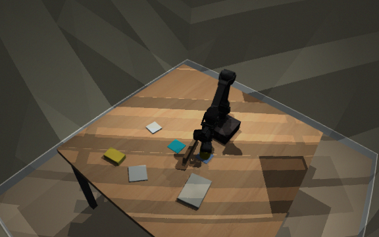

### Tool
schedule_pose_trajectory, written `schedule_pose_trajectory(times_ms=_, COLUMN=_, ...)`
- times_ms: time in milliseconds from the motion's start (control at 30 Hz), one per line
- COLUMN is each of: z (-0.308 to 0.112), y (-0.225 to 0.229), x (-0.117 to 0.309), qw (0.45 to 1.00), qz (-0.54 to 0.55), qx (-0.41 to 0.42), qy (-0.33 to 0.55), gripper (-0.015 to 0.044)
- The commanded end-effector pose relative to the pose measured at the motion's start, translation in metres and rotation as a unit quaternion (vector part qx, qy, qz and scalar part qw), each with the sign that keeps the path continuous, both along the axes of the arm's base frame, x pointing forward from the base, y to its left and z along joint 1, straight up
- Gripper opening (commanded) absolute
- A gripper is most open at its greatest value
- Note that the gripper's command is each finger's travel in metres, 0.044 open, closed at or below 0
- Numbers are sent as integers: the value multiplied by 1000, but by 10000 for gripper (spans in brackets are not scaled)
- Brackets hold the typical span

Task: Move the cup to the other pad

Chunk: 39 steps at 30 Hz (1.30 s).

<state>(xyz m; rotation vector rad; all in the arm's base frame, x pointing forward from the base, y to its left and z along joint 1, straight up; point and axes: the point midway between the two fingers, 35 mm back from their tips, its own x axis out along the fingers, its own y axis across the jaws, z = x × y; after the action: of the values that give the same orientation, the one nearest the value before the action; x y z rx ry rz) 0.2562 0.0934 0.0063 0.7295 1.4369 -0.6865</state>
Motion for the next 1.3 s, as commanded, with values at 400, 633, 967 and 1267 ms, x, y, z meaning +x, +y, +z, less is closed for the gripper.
schedule_pose_trajectory(times_ms=400, z=30, y=0, x=1, qw=1000, qz=0, qx=-1, qy=0, gripper=0)
schedule_pose_trajectory(times_ms=633, z=59, y=-1, x=-2, qw=1000, qz=0, qx=-2, qy=1, gripper=0)
schedule_pose_trajectory(times_ms=967, z=76, y=-2, x=-10, qw=1000, qz=0, qx=-2, qy=1, gripper=0)
schedule_pose_trajectory(times_ms=1267, z=73, y=-2, x=-10, qw=1000, qz=1, qx=-2, qy=6, gripper=0)
